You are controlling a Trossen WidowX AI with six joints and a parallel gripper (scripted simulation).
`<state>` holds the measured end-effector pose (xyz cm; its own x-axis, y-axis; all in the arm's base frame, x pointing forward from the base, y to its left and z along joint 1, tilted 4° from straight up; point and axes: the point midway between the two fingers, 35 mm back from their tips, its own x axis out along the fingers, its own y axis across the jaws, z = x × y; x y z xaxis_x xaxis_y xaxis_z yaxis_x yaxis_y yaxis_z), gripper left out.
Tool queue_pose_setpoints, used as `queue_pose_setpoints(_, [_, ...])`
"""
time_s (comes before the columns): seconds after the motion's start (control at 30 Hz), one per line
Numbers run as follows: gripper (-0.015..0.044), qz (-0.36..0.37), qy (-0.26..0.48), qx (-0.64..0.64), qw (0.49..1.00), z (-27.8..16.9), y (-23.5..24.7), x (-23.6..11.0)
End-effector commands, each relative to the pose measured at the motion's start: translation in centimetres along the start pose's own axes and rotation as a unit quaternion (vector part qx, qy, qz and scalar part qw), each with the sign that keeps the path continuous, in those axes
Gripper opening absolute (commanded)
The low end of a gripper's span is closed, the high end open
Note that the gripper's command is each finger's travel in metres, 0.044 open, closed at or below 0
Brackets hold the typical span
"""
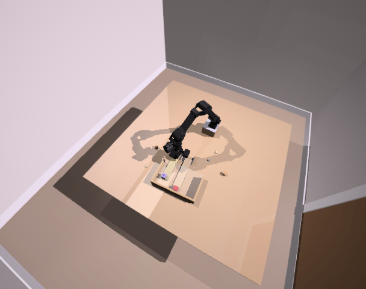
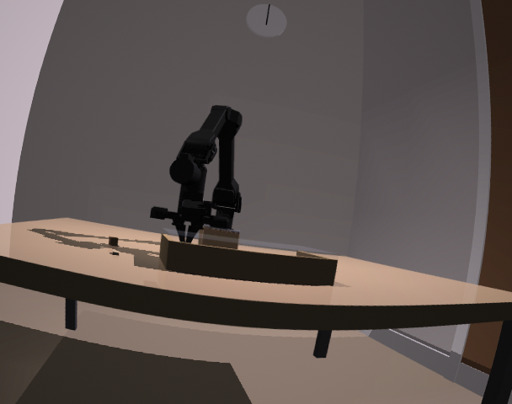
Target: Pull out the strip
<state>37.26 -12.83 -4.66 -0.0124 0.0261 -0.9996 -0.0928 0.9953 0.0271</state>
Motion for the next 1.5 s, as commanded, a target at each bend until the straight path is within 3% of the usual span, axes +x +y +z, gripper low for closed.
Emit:
queue_pose_setpoints(0.0, [0.0, 0.001, 0.009, 0.0, 1.0, -1.2, 0.0, 0.5])
queue_pose_setpoints(1.47, [0.0, 0.001, 0.012, 0.0, 1.0, -7.9, 0.0, 0.6])
